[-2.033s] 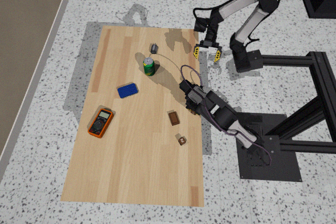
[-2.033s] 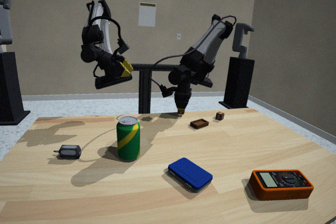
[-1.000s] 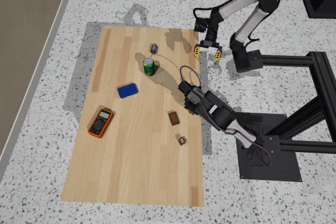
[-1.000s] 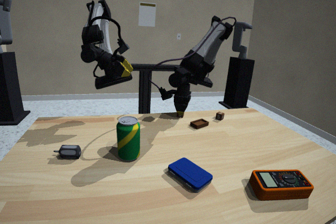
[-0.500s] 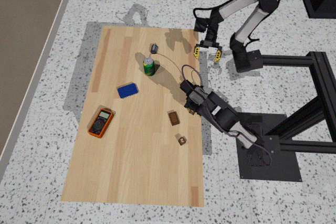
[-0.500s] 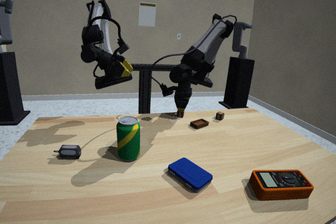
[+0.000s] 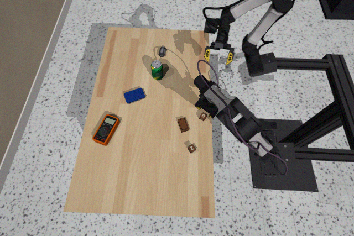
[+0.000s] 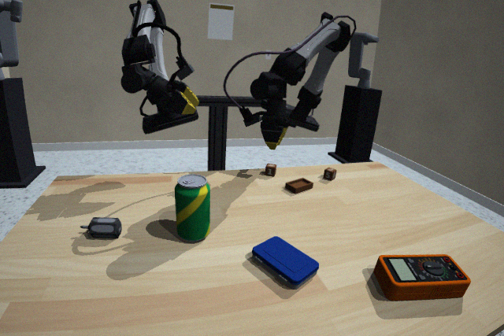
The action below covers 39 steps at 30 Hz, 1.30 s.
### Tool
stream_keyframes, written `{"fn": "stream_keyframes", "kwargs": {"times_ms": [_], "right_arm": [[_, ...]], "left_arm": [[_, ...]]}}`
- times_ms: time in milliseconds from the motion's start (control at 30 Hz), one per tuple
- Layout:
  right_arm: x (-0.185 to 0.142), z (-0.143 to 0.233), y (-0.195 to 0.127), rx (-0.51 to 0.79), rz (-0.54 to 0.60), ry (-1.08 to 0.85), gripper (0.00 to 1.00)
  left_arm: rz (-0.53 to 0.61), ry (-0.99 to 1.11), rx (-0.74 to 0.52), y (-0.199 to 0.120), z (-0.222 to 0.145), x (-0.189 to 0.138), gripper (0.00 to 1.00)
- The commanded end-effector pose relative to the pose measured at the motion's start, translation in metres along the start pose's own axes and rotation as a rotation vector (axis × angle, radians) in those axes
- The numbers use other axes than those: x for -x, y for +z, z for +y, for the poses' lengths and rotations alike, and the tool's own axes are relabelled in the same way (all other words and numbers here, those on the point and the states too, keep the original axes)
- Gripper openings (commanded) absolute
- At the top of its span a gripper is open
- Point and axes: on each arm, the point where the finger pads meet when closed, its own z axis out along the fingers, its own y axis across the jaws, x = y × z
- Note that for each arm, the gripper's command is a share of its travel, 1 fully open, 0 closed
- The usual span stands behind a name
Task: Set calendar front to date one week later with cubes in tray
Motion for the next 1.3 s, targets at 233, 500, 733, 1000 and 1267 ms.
{"fn": "stream_keyframes", "kwargs": {"times_ms": [233, 500, 733, 1000, 1267], "right_arm": [[0.043, -0.005, -0.021, 0.168, 0.118, -0.025, 1.00], [0.078, -0.012, -0.034, 0.238, 0.161, -0.104, 1.00], [0.105, -0.017, -0.042, 0.269, 0.175, -0.175, 1.00], [0.115, -0.023, -0.042, 0.259, 0.153, -0.206, 1.00], [0.116, -0.023, -0.042, 0.256, 0.149, -0.213, 1.00]], "left_arm": [[0.301, 0.568, 0.127, -0.019, -0.017, 0.033, 0.61], [0.351, 0.700, 0.156, -0.024, -0.028, 0.047, 0.61], [0.302, 0.673, 0.106, -0.021, -0.039, 0.048, 0.61], [0.140, 0.492, -0.041, -0.015, -0.045, 0.039, 0.61], [-0.133, 0.099, -0.261, -0.009, -0.028, 0.014, 0.61]]}}
